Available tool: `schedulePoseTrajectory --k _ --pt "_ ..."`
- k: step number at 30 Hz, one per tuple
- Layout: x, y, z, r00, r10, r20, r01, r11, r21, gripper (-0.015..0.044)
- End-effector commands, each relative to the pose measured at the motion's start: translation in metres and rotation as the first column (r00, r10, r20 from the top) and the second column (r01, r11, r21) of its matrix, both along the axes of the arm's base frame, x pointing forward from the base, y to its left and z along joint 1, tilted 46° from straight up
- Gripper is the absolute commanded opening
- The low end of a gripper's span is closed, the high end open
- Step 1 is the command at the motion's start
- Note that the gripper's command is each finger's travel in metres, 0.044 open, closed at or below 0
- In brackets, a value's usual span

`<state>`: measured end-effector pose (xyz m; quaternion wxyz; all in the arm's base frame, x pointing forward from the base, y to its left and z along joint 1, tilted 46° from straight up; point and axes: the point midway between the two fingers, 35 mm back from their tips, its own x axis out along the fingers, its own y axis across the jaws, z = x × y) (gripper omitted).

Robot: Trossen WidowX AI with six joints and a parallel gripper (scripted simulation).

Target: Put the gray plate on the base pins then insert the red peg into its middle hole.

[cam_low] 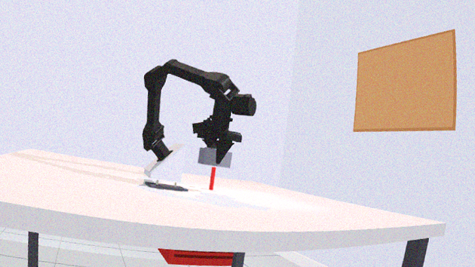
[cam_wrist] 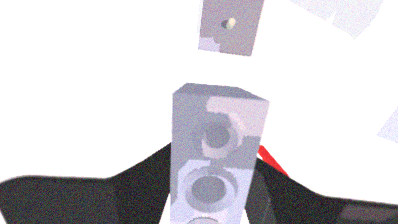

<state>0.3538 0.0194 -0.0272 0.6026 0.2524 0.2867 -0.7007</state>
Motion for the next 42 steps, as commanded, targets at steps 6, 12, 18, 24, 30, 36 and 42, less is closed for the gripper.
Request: schedulePoseTrajectory --k 6,12,18,24,30,36,42 --pt "0.002 0.02 0.025 1.0 -0.006 0.014 0.005 1.0 0.006 0.0" --pt "0.001 0.029 0.037 1.0 -0.006 0.013 0.006 1.0 0.004 0.0" --pt "0.002 0.018 0.04 1.0 -0.006 0.015 0.006 1.0 0.008 0.0" --pt "0.002 -0.001 0.045 1.0 -0.007 0.018 0.007 1.0 0.013 0.0" --pt "0.001 -0.02 0.05 1.0 -0.008 0.021 0.008 1.0 0.016 0.0" --pt "-0.001 -0.039 0.055 1.0 -0.01 0.024 0.01 1.0 0.016 0.0" --pt "-0.004 -0.058 0.06 1.0 -0.012 0.027 0.012 1.0 0.015 0.0"
